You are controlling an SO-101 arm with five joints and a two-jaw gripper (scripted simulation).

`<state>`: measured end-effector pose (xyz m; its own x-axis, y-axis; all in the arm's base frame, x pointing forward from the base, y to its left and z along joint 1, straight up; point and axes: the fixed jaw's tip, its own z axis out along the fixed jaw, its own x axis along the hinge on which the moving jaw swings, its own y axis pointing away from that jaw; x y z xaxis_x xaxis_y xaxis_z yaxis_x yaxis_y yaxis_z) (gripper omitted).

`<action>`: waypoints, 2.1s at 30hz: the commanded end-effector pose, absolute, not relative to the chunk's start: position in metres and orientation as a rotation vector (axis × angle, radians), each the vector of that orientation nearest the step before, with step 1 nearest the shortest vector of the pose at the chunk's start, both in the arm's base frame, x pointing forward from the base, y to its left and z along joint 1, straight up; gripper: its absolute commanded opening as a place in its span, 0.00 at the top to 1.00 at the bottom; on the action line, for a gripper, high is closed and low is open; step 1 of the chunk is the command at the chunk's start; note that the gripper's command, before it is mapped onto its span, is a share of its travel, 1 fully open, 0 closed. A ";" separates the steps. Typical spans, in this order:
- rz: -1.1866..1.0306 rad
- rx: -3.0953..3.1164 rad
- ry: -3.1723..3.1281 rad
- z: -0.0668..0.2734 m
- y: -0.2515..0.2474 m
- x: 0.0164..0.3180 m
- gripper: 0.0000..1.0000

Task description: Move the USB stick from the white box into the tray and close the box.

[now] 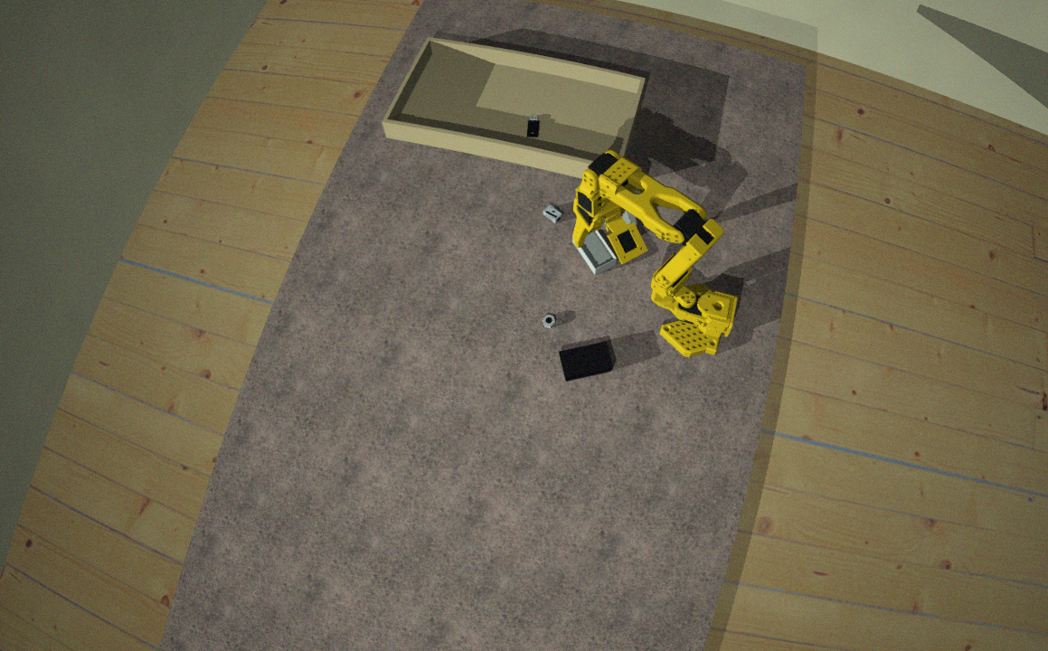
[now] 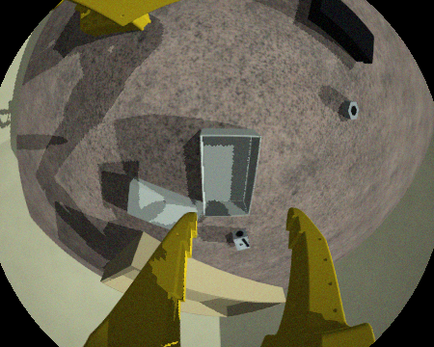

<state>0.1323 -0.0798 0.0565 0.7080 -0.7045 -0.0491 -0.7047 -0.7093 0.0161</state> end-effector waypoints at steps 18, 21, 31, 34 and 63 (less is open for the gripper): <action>0.000 -2.903 1.202 0.067 -0.081 0.137 0.70; 0.000 -2.903 1.202 0.067 -0.081 0.137 0.70; 0.000 -2.903 1.202 0.071 -0.081 0.139 0.70; 0.000 -2.903 1.202 0.074 -0.082 0.139 0.70; 0.000 -2.903 1.202 0.074 -0.082 0.139 0.70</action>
<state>0.1358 -0.0817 0.0686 0.7087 -0.7049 -0.0299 -0.7050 -0.7092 0.0104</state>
